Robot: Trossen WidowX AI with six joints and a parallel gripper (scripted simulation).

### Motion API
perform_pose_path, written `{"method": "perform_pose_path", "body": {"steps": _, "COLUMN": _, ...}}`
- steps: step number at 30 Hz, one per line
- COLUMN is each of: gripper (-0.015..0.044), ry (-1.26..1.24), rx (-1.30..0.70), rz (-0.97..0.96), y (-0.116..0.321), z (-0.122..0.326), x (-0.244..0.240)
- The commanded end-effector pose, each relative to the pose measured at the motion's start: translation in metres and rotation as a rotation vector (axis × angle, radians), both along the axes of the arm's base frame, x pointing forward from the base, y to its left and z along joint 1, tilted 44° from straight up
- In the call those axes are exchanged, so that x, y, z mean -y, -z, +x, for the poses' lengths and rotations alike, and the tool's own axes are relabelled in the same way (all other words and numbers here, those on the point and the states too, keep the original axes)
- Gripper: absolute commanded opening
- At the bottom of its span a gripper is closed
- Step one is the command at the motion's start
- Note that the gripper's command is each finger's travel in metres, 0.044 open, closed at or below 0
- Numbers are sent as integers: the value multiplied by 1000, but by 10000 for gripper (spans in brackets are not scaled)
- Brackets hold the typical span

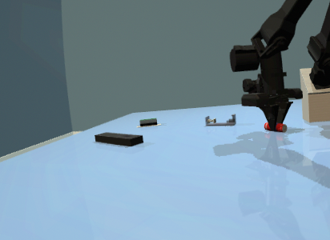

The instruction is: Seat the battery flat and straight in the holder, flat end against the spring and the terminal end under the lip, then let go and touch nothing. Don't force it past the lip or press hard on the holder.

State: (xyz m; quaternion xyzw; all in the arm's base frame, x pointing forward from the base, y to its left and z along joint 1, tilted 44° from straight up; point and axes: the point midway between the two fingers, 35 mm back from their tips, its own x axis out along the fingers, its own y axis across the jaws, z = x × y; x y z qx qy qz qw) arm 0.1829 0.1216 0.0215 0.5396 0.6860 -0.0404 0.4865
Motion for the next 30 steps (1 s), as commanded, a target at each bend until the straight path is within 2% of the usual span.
{"method": "perform_pose_path", "body": {"steps": 1, "gripper": 68, "ry": 4, "rx": -4, "rz": -3, "y": 1, "z": 0, "x": 0}}
{"method": "perform_pose_path", "body": {"steps": 11, "gripper": 68, "ry": 4, "rx": -3, "rz": -6, "y": -32, "z": -2, "x": 33}}
{"method": "perform_pose_path", "body": {"steps": 17, "gripper": 68, "ry": 12, "rx": -10, "rz": -5, "y": -35, "z": -2, "x": 36}}
{"method": "perform_pose_path", "body": {"steps": 30, "gripper": 68, "ry": 548, "rx": -523, "rz": 26, "y": -30, "z": 51, "x": 67}}
